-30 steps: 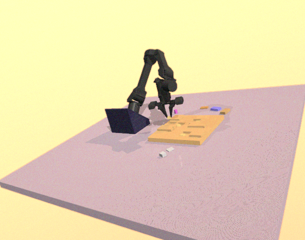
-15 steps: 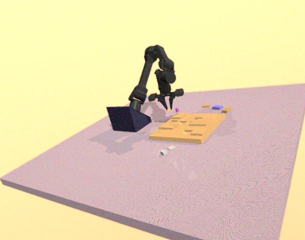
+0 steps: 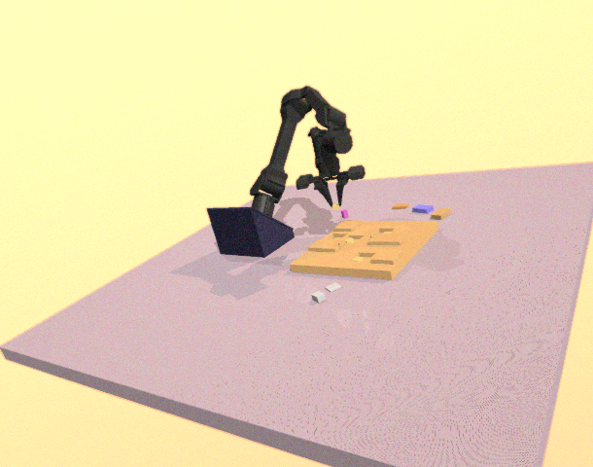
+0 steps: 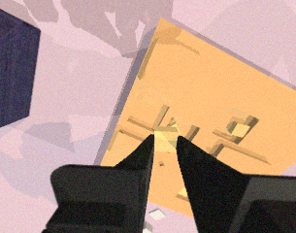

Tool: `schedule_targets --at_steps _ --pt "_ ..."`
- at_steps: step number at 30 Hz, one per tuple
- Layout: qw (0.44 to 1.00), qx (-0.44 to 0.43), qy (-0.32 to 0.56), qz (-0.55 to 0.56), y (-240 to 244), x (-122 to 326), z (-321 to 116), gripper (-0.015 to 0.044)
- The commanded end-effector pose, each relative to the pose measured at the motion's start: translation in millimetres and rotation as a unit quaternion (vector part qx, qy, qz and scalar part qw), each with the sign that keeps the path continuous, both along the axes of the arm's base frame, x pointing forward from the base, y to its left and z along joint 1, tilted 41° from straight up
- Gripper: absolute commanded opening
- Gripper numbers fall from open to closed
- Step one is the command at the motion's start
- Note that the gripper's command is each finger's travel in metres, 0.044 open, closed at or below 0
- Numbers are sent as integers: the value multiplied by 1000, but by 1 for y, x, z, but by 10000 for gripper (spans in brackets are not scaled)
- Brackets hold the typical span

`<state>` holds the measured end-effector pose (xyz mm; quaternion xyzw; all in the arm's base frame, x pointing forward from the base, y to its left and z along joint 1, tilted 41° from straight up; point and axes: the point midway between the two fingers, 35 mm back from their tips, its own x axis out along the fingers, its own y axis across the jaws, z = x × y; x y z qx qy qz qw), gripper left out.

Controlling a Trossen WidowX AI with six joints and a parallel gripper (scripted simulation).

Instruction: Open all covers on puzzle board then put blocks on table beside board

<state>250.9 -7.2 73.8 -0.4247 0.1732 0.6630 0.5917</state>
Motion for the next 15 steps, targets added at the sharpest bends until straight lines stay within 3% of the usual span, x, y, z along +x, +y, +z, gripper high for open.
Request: schedule_targets --at_steps 1,15 --pt "1000 -2 -2 -2 7 7 9 80" --pt "1000 -7 -3 -3 37 27 38 80"
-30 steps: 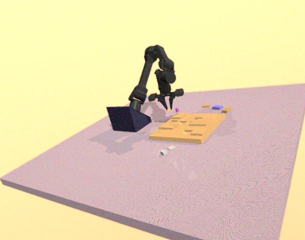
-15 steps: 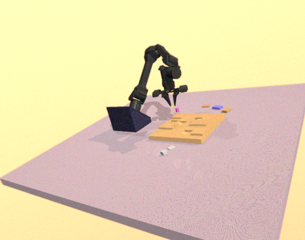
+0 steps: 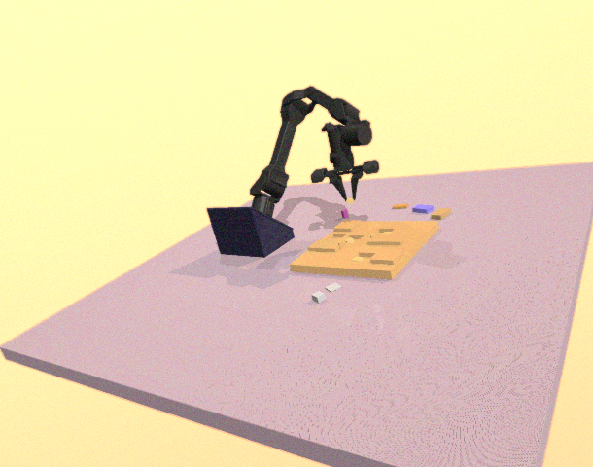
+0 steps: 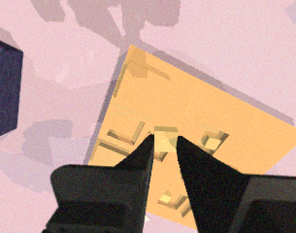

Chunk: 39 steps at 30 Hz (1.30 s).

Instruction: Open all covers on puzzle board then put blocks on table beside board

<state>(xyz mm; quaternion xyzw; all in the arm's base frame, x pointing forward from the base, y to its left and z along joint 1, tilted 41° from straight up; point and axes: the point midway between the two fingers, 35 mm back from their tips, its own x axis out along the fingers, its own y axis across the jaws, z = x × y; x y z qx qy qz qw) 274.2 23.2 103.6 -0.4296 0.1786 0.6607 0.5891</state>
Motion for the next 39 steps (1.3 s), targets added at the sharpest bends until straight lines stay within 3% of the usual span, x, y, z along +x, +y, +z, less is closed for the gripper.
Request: schedule_targets --at_steps 1,39 --pt "1000 1 -3 -2 9 5 11 80" --pt "1000 20 -6 0 100 18 88 80"
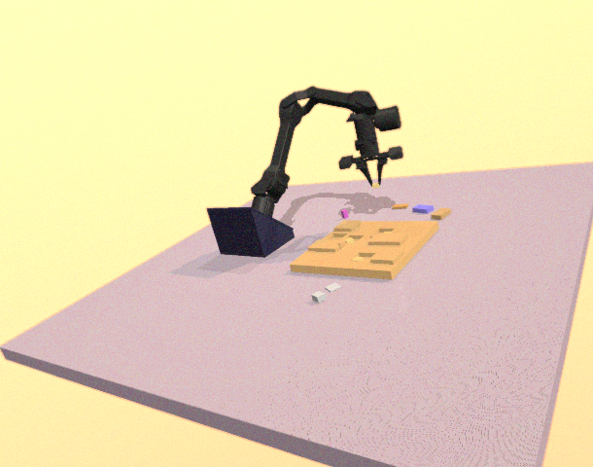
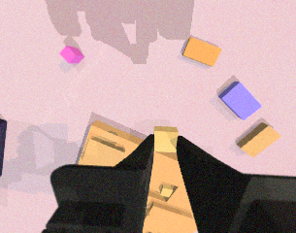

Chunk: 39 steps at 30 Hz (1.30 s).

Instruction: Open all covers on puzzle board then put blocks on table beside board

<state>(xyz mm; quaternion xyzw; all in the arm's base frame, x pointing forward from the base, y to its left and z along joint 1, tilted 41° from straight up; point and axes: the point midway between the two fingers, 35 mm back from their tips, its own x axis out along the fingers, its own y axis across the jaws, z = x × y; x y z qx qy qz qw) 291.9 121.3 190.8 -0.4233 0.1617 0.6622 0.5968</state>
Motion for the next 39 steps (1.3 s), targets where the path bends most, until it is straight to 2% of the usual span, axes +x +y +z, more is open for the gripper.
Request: schedule_targets --at_steps 1,39 --pt "1000 2 0 -2 3 1 -1 80" --pt "1000 1 0 -2 43 10 -47 80"
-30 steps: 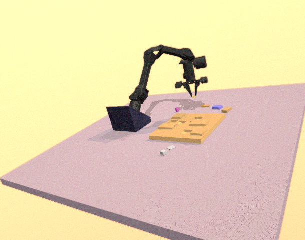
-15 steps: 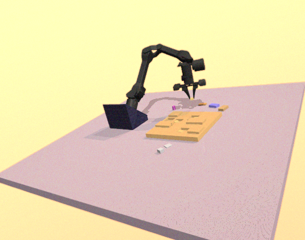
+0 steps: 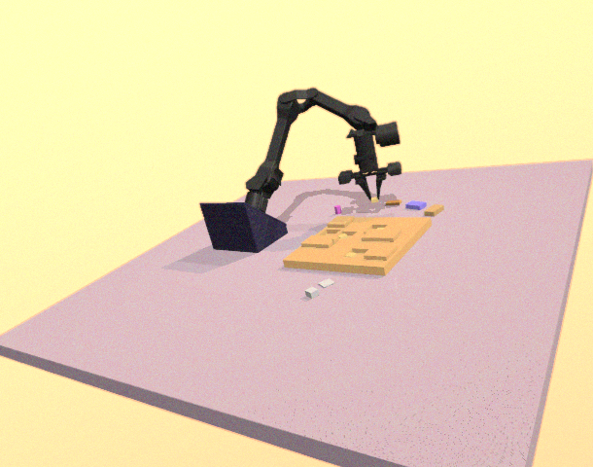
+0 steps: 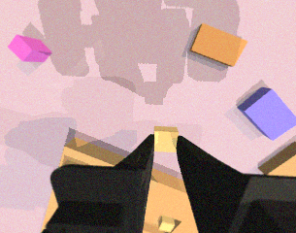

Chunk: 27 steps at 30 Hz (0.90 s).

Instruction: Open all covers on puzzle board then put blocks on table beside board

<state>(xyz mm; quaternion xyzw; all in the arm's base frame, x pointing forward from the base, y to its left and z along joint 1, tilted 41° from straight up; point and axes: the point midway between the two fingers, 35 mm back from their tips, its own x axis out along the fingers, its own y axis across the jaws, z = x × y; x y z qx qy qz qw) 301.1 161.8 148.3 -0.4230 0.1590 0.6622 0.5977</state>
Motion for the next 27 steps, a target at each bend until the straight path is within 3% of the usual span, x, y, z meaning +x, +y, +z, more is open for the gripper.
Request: schedule_targets --at_steps 1,27 --pt "1000 -2 1 -2 4 0 -6 80" --pt "1000 2 1 -2 30 -2 -34 80"
